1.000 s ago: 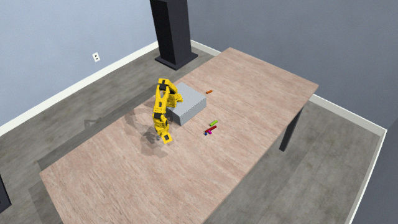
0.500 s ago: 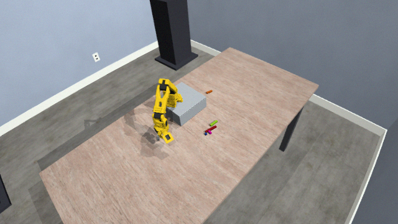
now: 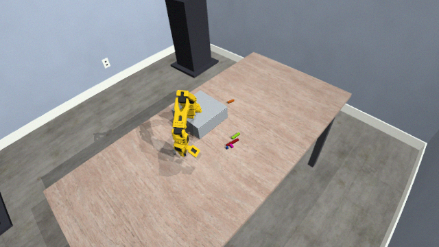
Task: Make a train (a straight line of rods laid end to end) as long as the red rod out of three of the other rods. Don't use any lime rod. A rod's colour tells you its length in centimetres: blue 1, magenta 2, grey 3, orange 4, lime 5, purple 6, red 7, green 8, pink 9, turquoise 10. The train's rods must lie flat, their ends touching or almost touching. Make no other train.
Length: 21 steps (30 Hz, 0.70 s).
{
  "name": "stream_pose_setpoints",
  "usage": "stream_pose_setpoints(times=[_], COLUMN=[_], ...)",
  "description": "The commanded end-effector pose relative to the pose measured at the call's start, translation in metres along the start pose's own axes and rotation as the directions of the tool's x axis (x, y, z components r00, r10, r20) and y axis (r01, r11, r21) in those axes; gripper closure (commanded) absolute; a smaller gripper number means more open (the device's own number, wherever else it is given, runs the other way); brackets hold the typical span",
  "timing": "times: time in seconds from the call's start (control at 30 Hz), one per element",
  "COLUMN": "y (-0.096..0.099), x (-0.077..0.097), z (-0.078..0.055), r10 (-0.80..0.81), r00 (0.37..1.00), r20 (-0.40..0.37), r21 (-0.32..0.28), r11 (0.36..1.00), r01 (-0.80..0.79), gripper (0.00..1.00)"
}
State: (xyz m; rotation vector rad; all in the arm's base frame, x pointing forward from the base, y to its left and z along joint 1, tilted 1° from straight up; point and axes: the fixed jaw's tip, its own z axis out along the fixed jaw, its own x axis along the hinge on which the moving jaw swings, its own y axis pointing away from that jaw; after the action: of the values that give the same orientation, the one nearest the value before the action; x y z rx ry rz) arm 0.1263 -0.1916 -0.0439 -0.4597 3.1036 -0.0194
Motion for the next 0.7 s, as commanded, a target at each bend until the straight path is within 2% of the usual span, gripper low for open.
stream_pose_setpoints(times=[0.0,0.33,0.67], y=[0.001,-0.003,-0.004], x=[-0.008,-0.022,-0.025], z=[0.003,0.006,0.006], r10=[-0.164,-0.475,-0.528], r00=[0.986,0.880,0.850], r20=[-0.002,0.005,0.007], r21=[-0.027,-0.023,-0.023], r11=[0.986,0.880,0.849], r01=[0.164,0.475,0.528], gripper=[1.00,1.00,1.00])
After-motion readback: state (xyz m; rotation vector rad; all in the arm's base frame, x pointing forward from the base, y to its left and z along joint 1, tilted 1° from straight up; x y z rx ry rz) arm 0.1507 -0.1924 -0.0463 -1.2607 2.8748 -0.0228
